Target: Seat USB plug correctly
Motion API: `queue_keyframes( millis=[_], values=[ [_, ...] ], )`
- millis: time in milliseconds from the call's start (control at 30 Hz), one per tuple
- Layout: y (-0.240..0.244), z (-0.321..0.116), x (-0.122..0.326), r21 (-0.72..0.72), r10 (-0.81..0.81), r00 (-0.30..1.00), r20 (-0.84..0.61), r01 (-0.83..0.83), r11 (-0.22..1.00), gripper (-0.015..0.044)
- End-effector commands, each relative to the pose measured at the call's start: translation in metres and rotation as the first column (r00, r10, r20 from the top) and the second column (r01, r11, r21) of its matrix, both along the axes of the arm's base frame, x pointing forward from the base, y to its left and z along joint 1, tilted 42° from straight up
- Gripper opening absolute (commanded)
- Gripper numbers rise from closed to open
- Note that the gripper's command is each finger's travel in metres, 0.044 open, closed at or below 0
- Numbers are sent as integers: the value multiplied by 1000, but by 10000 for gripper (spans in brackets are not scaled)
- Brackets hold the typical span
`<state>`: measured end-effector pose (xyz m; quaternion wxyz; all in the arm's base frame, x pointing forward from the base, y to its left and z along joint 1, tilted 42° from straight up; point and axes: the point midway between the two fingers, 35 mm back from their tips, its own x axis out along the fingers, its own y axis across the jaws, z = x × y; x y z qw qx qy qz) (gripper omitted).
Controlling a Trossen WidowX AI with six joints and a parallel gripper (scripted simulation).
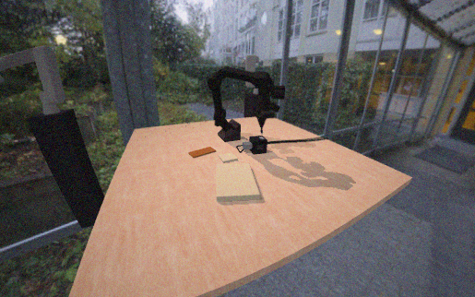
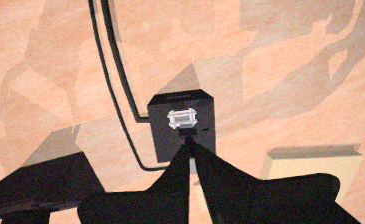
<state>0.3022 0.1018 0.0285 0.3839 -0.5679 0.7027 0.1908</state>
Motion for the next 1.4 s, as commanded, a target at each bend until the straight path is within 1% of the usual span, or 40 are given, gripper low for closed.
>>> queue_keyframes(
  millis=[0, 300, 633, 967, 1367],
  values=[
    [-1, -1, -1, -4, -63, 997, 51, 63, 998, 0],
    [-1, -1, -1, 5, -238, 949, 207, 243, 970, 0],
    [-1, -1, -1, 47, -411, 835, 366, 424, 904, 0],
    [-1, -1, -1, 119, -553, 665, 502, 580, 806, 0],
    [-1, -1, -1, 238, -669, 402, 625, 718, 654, 0]
  ],
)
